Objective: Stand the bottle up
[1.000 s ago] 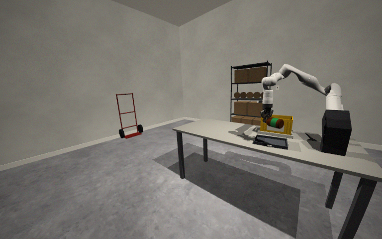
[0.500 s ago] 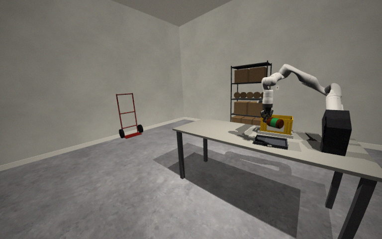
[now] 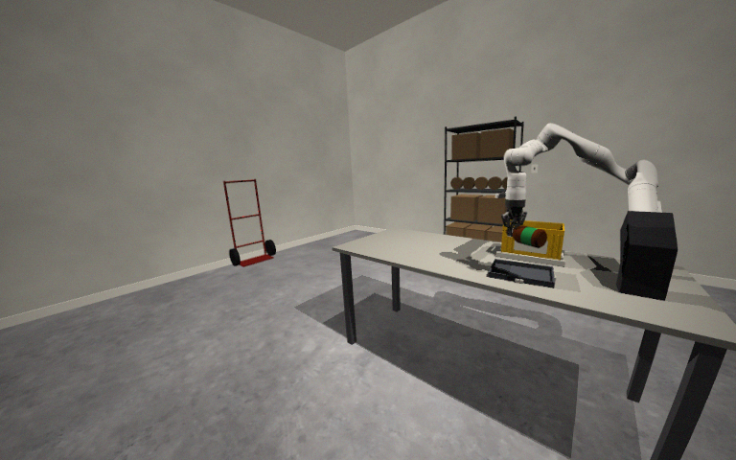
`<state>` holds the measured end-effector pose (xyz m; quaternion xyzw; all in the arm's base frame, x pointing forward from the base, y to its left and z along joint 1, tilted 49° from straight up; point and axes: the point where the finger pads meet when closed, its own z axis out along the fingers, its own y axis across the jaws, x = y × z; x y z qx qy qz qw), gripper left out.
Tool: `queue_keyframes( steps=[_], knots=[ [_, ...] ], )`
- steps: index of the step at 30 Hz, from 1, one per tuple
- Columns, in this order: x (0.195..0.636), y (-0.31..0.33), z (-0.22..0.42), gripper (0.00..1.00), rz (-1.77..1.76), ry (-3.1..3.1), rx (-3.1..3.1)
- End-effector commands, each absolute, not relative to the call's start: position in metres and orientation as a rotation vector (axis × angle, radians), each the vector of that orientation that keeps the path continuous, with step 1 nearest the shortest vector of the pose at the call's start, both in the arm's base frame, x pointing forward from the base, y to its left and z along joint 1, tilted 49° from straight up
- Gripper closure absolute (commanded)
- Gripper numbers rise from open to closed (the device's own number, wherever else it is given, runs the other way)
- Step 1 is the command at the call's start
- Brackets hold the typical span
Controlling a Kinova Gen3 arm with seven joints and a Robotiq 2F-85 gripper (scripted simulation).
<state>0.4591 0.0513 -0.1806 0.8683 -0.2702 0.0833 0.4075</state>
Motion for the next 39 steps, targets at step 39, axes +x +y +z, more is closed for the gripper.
queue_keyframes(
  steps=[39],
  knots=[
    [0.4598,0.0527,-0.18,1.0,0.3,-0.869,2.133]
  ],
)
